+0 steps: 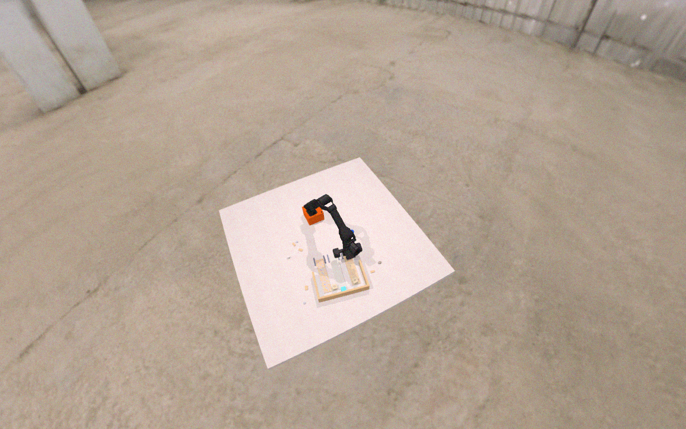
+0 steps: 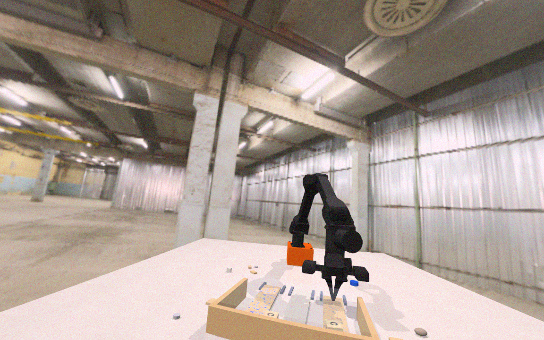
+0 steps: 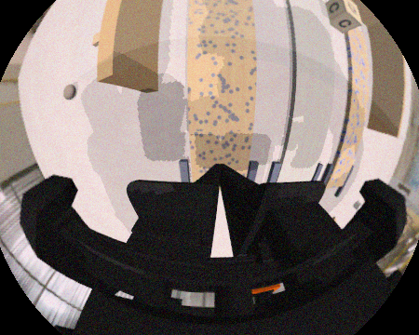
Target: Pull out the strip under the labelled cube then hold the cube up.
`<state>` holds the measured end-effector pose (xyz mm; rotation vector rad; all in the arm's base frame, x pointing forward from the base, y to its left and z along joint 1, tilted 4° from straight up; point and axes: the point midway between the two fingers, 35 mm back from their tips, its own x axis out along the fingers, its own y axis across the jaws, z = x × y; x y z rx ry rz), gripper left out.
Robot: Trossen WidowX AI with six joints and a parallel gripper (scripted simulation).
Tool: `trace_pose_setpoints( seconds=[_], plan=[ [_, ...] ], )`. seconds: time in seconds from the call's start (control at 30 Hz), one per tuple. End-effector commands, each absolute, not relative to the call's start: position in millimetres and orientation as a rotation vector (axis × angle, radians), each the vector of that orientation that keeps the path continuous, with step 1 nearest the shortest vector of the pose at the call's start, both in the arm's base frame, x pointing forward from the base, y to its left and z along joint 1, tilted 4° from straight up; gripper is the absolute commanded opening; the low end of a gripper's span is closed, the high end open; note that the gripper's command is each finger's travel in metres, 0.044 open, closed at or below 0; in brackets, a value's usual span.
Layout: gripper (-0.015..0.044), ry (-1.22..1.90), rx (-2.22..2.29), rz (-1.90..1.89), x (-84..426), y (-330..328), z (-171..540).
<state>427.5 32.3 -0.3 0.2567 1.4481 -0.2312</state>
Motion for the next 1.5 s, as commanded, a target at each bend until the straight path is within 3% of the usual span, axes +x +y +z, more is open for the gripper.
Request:
trace_pose_setpoints(
  seconds=[0.0, 1.47],
  plan=[
    [0.0000, 1.444, 0.253, -0.229, 428, 32, -2],
    [0.0000, 1.450, 0.254, -0.229, 366, 53, -12]
  ],
)
